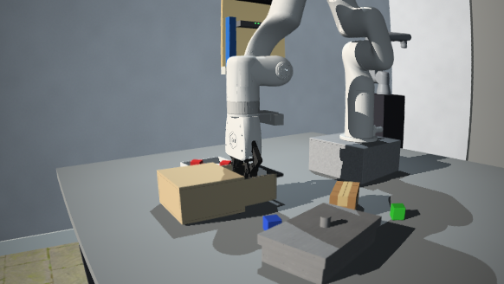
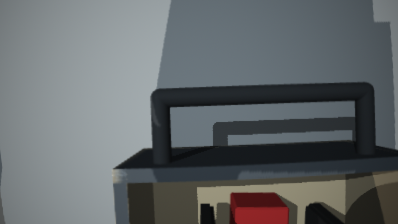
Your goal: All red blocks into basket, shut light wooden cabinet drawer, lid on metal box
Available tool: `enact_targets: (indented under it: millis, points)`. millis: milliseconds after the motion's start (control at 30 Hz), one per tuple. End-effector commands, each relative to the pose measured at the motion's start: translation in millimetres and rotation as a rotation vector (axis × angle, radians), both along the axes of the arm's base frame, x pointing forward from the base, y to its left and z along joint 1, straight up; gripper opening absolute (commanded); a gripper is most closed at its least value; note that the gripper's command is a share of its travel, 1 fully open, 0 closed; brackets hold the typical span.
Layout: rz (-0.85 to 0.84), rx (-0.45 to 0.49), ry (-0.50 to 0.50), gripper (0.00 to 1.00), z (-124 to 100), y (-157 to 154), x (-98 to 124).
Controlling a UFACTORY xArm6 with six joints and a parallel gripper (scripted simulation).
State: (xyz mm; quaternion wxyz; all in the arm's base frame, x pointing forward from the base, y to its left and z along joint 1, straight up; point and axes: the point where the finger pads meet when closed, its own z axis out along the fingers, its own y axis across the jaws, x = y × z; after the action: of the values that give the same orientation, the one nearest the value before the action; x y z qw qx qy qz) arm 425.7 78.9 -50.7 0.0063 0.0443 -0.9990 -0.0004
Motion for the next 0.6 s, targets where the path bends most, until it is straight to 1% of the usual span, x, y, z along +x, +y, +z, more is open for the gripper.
enact_targets:
  millis: [0, 567]
  points:
    - [0.0, 0.001, -0.004, 0.6, -2.5, 0.3, 1.7]
    - [0.0, 0.001, -0.004, 0.6, -14.8, 0.3, 1.6]
